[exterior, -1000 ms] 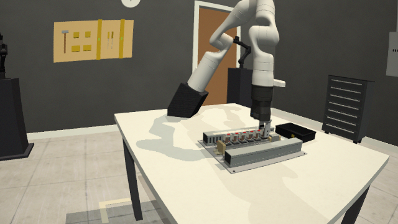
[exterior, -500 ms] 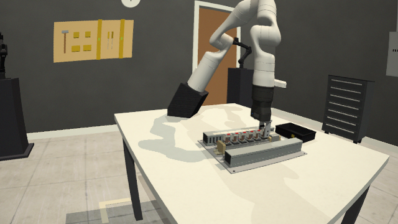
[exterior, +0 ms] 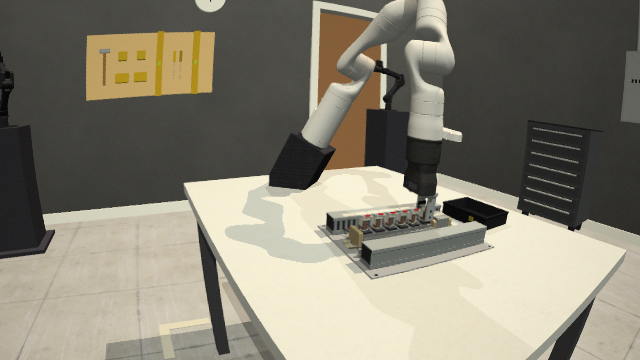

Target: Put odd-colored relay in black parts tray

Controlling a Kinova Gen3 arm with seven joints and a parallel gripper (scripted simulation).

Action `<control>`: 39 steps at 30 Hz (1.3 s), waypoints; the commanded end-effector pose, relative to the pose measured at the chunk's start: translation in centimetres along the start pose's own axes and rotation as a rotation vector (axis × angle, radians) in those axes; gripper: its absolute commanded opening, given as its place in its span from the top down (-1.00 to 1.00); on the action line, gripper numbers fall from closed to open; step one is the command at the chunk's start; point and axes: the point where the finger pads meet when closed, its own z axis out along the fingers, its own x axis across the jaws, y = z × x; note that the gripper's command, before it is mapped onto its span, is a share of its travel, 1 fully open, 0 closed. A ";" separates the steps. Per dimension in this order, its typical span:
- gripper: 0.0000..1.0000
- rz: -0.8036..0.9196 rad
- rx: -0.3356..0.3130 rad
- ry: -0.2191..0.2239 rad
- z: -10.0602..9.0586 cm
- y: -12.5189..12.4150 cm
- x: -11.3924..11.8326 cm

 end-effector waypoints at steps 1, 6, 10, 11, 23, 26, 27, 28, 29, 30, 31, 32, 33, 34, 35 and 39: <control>1.00 0.000 0.000 0.000 -0.1 0.0 0.1; 1.00 0.000 0.000 -0.010 -0.1 0.0 0.1; 1.00 0.000 0.000 -0.022 -0.1 0.0 0.1; 1.00 0.000 0.000 -0.024 -0.1 0.0 0.1; 1.00 0.000 0.000 -0.036 -0.1 0.0 0.2; 1.00 0.000 0.000 -0.044 -0.1 0.0 0.2; 1.00 0.000 0.000 -0.046 -0.1 0.0 0.2; 1.00 0.000 0.000 -0.048 -0.1 0.0 0.2; 1.00 0.000 0.000 -0.049 -0.1 0.0 0.2; 1.00 0.000 0.000 -0.049 -0.1 0.0 0.2; 1.00 0.000 0.000 -0.049 -0.1 0.0 0.2; 1.00 0.000 0.000 -0.049 -0.1 0.0 0.2; 1.00 0.000 0.000 -0.049 -0.1 0.0 0.2; 1.00 0.000 0.000 -0.049 -0.1 0.0 0.2; 1.00 0.000 0.000 -0.049 -0.1 0.0 0.2; 1.00 0.000 0.000 -0.040 -0.1 0.0 0.2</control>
